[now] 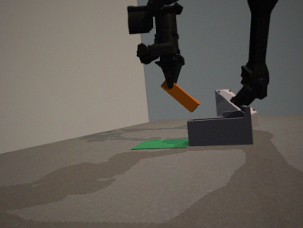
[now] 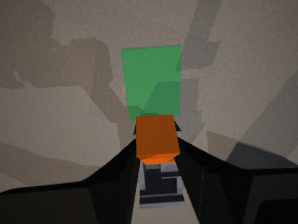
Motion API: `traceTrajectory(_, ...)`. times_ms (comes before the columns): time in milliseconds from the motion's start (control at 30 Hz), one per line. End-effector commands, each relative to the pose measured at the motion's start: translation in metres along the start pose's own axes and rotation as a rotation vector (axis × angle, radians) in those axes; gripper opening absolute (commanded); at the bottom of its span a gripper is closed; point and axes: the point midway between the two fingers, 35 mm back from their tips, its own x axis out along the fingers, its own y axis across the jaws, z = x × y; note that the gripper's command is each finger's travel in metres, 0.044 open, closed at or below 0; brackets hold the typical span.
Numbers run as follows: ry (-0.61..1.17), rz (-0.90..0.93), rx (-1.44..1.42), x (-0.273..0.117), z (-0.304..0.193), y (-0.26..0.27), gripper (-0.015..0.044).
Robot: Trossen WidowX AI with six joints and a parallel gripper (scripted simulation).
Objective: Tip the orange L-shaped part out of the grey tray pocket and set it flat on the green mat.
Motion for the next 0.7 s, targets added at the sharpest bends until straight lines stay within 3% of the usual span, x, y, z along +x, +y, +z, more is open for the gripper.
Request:
traceTrajectory(0, -0.001, -0.004, -0.004, 0.0, 0.019, -0.003, 0.0)
traceTrajectory(367, -0.004, -0.004, -0.005, 0.0, 0.061, -0.008, 0.0)
traceTrajectory(667, -0.004, -0.004, -0.005, 0.005, 0.063, -0.009, 0.0)
